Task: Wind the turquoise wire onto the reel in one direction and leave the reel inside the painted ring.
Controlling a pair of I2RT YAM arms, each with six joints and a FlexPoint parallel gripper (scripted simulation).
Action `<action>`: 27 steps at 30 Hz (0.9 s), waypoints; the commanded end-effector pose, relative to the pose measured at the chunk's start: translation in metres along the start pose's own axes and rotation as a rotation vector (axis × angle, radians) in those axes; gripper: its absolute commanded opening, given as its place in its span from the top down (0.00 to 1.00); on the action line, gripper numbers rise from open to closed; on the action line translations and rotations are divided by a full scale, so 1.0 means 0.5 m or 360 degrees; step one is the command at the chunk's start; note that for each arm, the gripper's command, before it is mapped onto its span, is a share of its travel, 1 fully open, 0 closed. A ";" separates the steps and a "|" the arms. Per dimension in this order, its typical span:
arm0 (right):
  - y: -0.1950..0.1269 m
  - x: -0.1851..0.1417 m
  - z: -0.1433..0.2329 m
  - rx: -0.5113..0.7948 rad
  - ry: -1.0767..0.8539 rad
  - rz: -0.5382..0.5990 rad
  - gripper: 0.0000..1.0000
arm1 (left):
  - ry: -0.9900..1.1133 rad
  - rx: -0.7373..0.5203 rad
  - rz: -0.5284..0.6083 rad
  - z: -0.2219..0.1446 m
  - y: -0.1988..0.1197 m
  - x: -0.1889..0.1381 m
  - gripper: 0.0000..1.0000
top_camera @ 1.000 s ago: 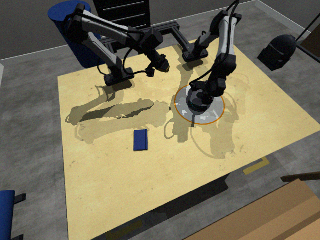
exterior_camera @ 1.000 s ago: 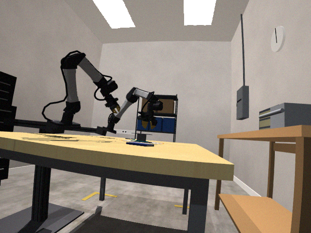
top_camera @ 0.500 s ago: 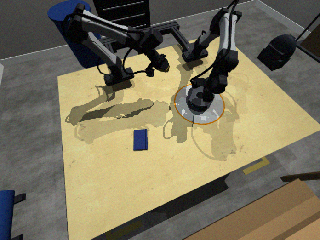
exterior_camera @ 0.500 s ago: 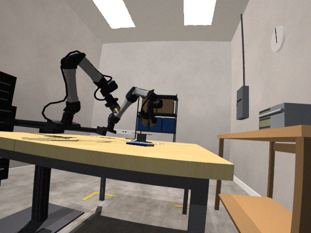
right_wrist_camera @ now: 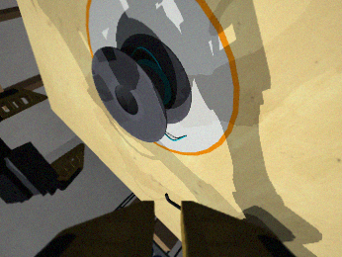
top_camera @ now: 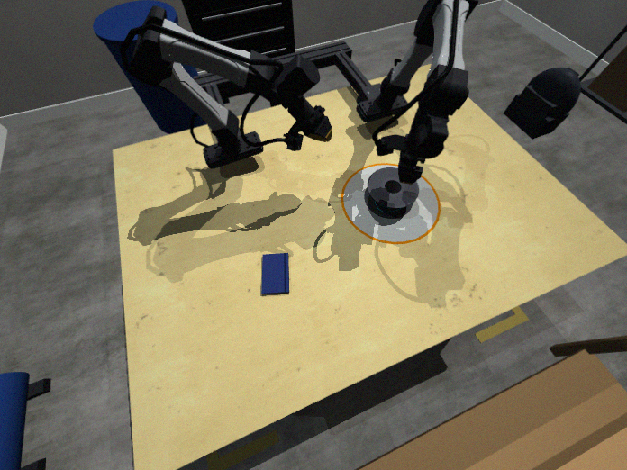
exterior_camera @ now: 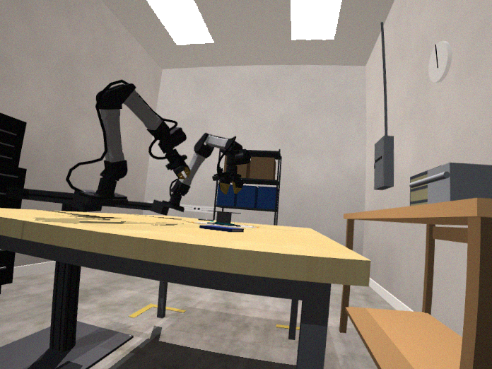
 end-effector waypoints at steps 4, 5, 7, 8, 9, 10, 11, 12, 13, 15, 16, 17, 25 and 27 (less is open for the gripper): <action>-0.011 -0.018 0.030 0.0047 0.0018 0.0032 0.85 | 0.0013 0.0279 0.0146 0.002 -0.058 0.002 0.18; -0.011 -0.018 0.030 0.0047 0.0018 0.0032 0.85 | 0.0017 0.0314 0.0164 -0.005 -0.065 0.005 0.18; -0.011 -0.018 0.030 0.0047 0.0018 0.0032 0.85 | 0.0025 0.0388 0.0203 -0.018 -0.081 0.012 0.18; -0.011 -0.018 0.030 0.0047 0.0018 0.0032 0.85 | 0.0029 0.0425 0.0223 -0.025 -0.090 0.015 0.18; -0.011 -0.018 0.030 0.0047 0.0018 0.0032 0.85 | 0.0034 0.0464 0.0243 -0.031 -0.100 0.018 0.18; -0.011 -0.018 0.030 0.0047 0.0018 0.0032 0.85 | 0.0038 0.0502 0.0263 -0.037 -0.111 0.021 0.18; -0.011 -0.018 0.030 0.0047 0.0018 0.0032 0.85 | 0.0043 0.0540 0.0284 -0.044 -0.121 0.024 0.18; -0.011 -0.018 0.030 0.0047 0.0018 0.0032 0.85 | 0.0047 0.0578 0.0304 -0.050 -0.129 0.027 0.18; -0.011 -0.018 0.030 0.0047 0.0018 0.0032 0.85 | 0.0051 0.0616 0.0324 -0.056 -0.137 0.029 0.18; -0.011 -0.018 0.030 0.0047 0.0018 0.0032 0.85 | 0.0060 0.0689 0.0363 -0.069 -0.152 0.035 0.18; -0.011 -0.018 0.030 0.0047 0.0018 0.0032 0.85 | 0.0064 0.0725 0.0381 -0.076 -0.158 0.038 0.18; -0.011 -0.018 0.030 0.0047 0.0018 0.0032 0.85 | 0.0064 0.0725 0.0381 -0.076 -0.158 0.038 0.18; -0.011 -0.018 0.030 0.0047 0.0018 0.0032 0.85 | 0.0087 0.0929 0.0490 -0.116 -0.184 0.059 0.18; -0.011 -0.018 0.030 0.0047 0.0018 0.0032 0.85 | 0.0092 0.0970 0.0511 -0.123 -0.194 0.061 0.18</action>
Point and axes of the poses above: on each arm, the point where the finger pads meet when closed, its own y axis out along the fingers, its own z axis across the jaws, x = y × z, the point moved 2 cm from there along -y, back along the fingers, and after that the axes turned 13 degrees about y, right-handed, at the moved point
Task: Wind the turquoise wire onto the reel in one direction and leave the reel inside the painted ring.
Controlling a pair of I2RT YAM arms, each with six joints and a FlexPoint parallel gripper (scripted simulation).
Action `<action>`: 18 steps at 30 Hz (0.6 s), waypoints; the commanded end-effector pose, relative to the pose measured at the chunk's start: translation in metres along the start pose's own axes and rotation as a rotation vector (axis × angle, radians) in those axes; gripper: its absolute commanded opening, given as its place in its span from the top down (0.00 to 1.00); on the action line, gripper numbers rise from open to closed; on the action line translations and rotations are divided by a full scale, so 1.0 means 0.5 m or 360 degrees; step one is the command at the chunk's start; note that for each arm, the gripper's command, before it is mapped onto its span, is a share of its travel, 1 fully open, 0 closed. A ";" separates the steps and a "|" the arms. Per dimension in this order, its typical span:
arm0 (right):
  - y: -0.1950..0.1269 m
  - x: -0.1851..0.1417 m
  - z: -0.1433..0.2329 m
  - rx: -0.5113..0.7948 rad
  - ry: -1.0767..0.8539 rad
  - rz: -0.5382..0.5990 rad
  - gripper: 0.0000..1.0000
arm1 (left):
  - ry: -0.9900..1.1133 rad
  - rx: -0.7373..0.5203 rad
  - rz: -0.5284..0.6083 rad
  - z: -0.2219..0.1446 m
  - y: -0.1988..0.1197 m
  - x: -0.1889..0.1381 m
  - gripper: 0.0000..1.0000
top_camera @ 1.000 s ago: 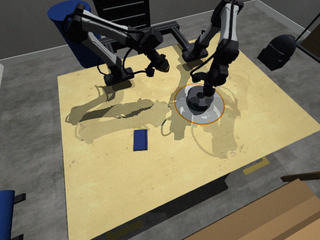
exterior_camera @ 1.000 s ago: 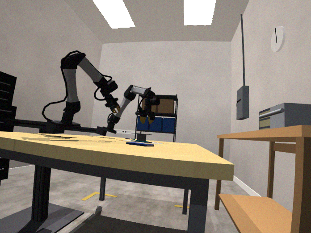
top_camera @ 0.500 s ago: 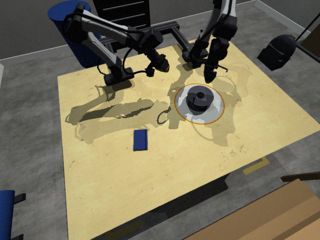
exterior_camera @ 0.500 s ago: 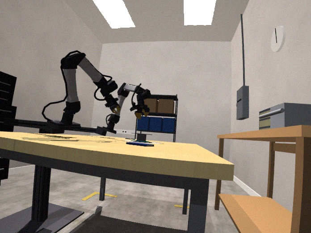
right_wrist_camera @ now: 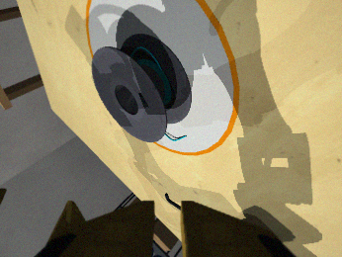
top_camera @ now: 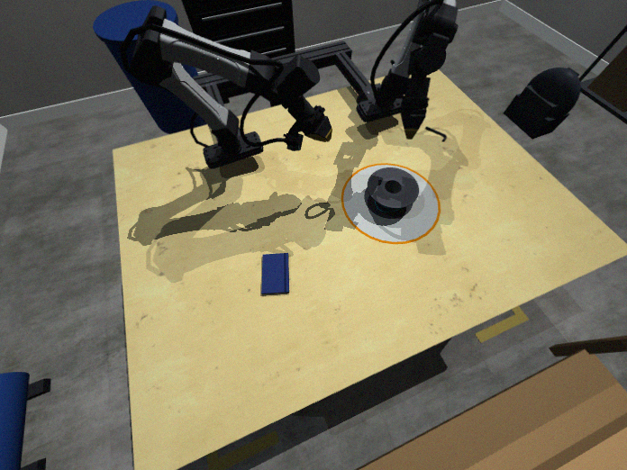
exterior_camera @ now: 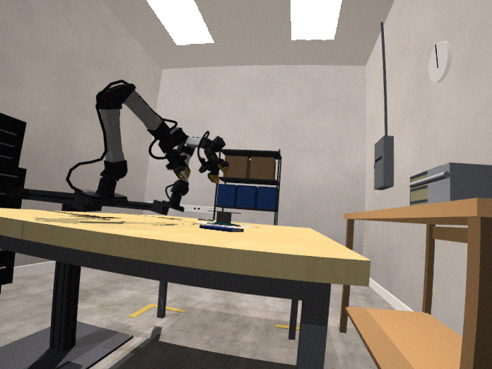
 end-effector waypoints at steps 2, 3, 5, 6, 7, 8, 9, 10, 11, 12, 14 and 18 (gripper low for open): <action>-0.011 -0.018 0.030 0.0047 0.0018 0.0032 0.85 | 0.0008 0.0203 0.0122 0.027 -0.040 -0.018 0.18; -0.011 -0.018 0.030 0.0047 0.0018 0.0032 0.85 | 0.0009 0.0216 0.0129 0.026 -0.042 -0.018 0.18; -0.011 -0.018 0.030 0.0047 0.0018 0.0032 0.85 | 0.0012 0.0235 0.0139 0.023 -0.044 -0.016 0.18; -0.011 -0.018 0.030 0.0047 0.0018 0.0032 0.85 | 0.0013 0.0242 0.0143 0.021 -0.044 -0.015 0.18; -0.011 -0.018 0.030 0.0047 0.0018 0.0032 0.85 | 0.0013 0.0242 0.0143 0.021 -0.044 -0.015 0.18; -0.011 -0.018 0.030 0.0047 0.0018 0.0032 0.85 | 0.0013 0.0242 0.0143 0.021 -0.044 -0.015 0.18; -0.011 -0.018 0.030 0.0047 0.0018 0.0032 0.85 | 0.0013 0.0247 0.0146 0.019 -0.042 -0.013 0.18; -0.011 -0.018 0.030 0.0047 0.0018 0.0032 0.85 | 0.0014 0.0251 0.0147 0.017 -0.041 -0.012 0.18; -0.011 -0.018 0.030 0.0047 0.0018 0.0032 0.85 | 0.0014 0.0253 0.0149 0.015 -0.040 -0.010 0.18; -0.011 -0.018 0.030 0.0047 0.0018 0.0032 0.85 | 0.0014 0.0254 0.0149 0.014 -0.038 -0.009 0.18; -0.011 -0.018 0.030 0.0047 0.0018 0.0032 0.85 | 0.0014 0.0255 0.0150 0.012 -0.037 -0.008 0.18; -0.011 -0.018 0.030 0.0047 0.0018 0.0032 0.85 | 0.0014 0.0255 0.0150 0.011 -0.036 -0.008 0.18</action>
Point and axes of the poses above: on each arm, the point where the finger pads meet when closed, its own y axis out along the fingers, its own z axis across the jaws, x = y × z, the point moved 2 cm from there along -y, back along the fingers, and after that the axes turned 13 degrees about y, right-handed, at the moved point
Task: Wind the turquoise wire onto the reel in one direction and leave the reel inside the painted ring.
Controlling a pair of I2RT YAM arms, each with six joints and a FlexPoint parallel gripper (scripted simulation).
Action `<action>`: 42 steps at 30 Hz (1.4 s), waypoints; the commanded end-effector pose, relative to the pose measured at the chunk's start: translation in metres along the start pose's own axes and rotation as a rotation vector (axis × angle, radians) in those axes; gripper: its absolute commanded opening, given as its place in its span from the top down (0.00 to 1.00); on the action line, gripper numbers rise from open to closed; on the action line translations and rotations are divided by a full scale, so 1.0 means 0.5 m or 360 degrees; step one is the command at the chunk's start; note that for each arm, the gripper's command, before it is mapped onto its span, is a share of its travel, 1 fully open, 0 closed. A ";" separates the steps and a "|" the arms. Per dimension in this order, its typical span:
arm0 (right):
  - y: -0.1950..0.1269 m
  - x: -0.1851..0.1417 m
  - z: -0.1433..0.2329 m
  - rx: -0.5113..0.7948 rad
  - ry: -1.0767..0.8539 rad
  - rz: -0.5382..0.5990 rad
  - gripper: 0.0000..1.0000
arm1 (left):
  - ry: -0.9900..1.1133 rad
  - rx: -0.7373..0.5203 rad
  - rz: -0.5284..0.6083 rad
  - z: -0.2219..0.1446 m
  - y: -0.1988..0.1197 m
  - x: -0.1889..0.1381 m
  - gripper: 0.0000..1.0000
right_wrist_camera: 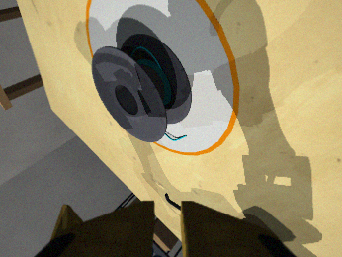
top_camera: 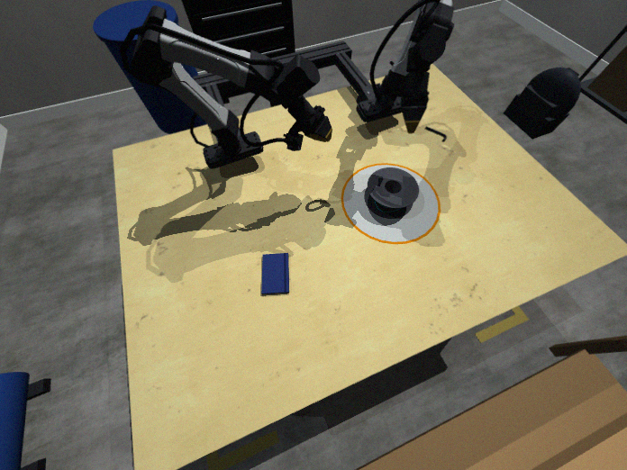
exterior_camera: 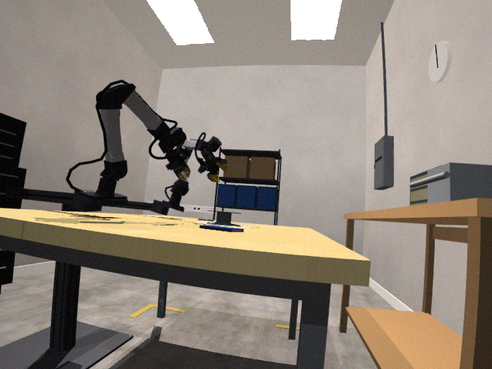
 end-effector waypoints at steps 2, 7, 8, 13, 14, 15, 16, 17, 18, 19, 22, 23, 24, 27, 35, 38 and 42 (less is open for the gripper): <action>-0.011 -0.018 0.030 0.0047 0.0018 0.0032 0.85 | 0.0001 0.0068 0.0037 0.013 -0.013 -0.006 0.18; -0.011 -0.018 0.030 0.0047 0.0018 0.0032 0.85 | 0.0001 0.0068 0.0037 0.011 -0.013 -0.005 0.18; -0.011 -0.018 0.030 0.0047 0.0018 0.0032 0.85 | 0.0001 0.0068 0.0037 0.010 -0.012 -0.005 0.18; -0.011 -0.018 0.030 0.0047 0.0018 0.0032 0.85 | 0.0001 0.0068 0.0037 0.007 -0.012 -0.003 0.18; -0.011 -0.018 0.030 0.0047 0.0018 0.0032 0.85 | 0.0001 0.0068 0.0037 0.007 -0.012 -0.003 0.18; -0.011 -0.018 0.030 0.0047 0.0018 0.0032 0.85 | 0.0001 0.0068 0.0037 0.007 -0.012 -0.003 0.18; -0.011 -0.018 0.030 0.0047 0.0018 0.0032 0.85 | 0.0001 0.0068 0.0037 0.007 -0.012 -0.003 0.18; -0.011 -0.018 0.030 0.0047 0.0018 0.0032 0.85 | 0.0001 0.0068 0.0037 0.007 -0.012 -0.003 0.18; -0.011 -0.018 0.030 0.0047 0.0018 0.0032 0.85 | 0.0001 0.0068 0.0037 0.007 -0.012 -0.003 0.18; -0.011 -0.018 0.030 0.0047 0.0018 0.0032 0.85 | 0.0001 0.0068 0.0037 0.007 -0.012 -0.003 0.18; -0.011 -0.018 0.030 0.0047 0.0018 0.0032 0.85 | 0.0001 0.0068 0.0037 0.007 -0.012 -0.003 0.18; -0.011 -0.018 0.030 0.0047 0.0018 0.0032 0.85 | 0.0001 0.0068 0.0037 0.007 -0.012 -0.003 0.18; -0.011 -0.018 0.030 0.0047 0.0018 0.0032 0.85 | 0.0001 0.0068 0.0037 0.007 -0.012 -0.003 0.18; -0.011 -0.018 0.030 0.0047 0.0018 0.0032 0.85 | 0.0001 0.0068 0.0037 0.007 -0.012 -0.003 0.18; -0.011 -0.018 0.030 0.0047 0.0018 0.0032 0.85 | 0.0001 0.0068 0.0037 0.007 -0.012 -0.003 0.18; -0.011 -0.018 0.030 0.0047 0.0018 0.0032 0.85 | 0.0001 0.0068 0.0037 0.007 -0.012 -0.003 0.18; -0.011 -0.018 0.030 0.0047 0.0018 0.0032 0.85 | 0.0001 0.0068 0.0037 0.007 -0.012 -0.003 0.18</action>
Point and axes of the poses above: on each arm, the point where the finger pads meet when closed, its own y axis out along the fingers, its own z axis across the jaws, x = y × z, the point moved 2 cm from there along -y, back along the fingers, and after that the axes turned 13 degrees about y, right-handed, at the moved point
